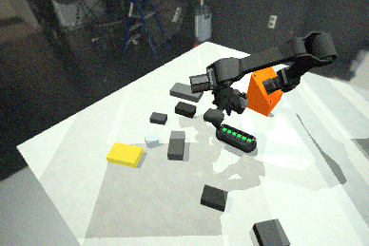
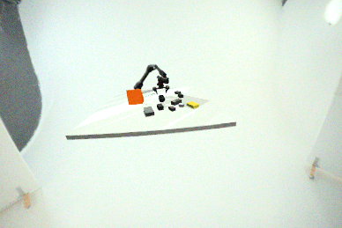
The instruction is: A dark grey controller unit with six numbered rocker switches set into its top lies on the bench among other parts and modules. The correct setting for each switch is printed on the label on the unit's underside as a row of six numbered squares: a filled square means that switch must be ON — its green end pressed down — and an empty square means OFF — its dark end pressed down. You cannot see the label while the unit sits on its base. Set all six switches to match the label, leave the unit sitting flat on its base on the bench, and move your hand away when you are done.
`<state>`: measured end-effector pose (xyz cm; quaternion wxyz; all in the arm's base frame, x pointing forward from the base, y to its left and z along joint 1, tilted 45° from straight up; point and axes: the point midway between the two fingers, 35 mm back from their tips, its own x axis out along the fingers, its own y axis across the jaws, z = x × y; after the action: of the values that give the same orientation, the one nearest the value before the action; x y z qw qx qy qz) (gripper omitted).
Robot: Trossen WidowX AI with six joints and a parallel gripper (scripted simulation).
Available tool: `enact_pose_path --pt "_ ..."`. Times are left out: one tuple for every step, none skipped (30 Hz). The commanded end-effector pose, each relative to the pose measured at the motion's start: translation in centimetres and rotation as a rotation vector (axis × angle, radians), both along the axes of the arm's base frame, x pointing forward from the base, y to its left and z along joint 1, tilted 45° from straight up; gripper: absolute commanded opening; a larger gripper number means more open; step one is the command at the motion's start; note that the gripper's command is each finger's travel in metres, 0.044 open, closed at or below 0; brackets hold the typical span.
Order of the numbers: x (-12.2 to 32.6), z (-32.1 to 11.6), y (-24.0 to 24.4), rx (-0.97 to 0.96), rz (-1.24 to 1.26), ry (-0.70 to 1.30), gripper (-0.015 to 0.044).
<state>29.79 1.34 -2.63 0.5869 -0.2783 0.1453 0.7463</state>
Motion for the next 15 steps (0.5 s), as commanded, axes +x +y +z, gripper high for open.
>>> enact_pose_path --pt "-0.1 -0.5 0.5 0.002 -0.001 0.009 0.0440" --pt "-0.1 -0.6 0.6 0.002 -0.001 0.009 0.0440" --pt "-0.1 -0.8 0.8 0.002 -0.001 0.009 0.0440" --pt "-0.2 -0.9 0.9 0.002 -0.001 0.009 0.0440" --pt "-0.2 -1.0 1.0 0.002 -0.001 0.009 0.0440" --pt "-0.2 -1.1 1.1 0.002 -0.001 0.009 0.0440" --pt "-0.2 -1.2 1.2 0.002 -0.001 0.009 0.0440" --pt "-0.2 -1.3 1.3 0.002 -0.001 0.009 0.0440" --pt "-0.2 -1.5 1.4 0.002 -0.001 0.009 0.0440" --pt "-0.2 -1.6 1.6 0.002 -0.001 0.009 0.0440" --pt "-0.3 -1.7 1.7 0.002 -0.001 0.009 0.0440" --pt "-0.3 -1.8 1.8 0.002 -0.001 0.009 0.0440" --pt "-0.3 -1.9 1.9 0.002 -0.001 0.009 0.0440" --pt "-0.3 -2.0 2.0 0.003 -0.001 0.009 0.0440" --pt "-0.3 -2.2 2.1 0.003 -0.001 0.009 0.0440"
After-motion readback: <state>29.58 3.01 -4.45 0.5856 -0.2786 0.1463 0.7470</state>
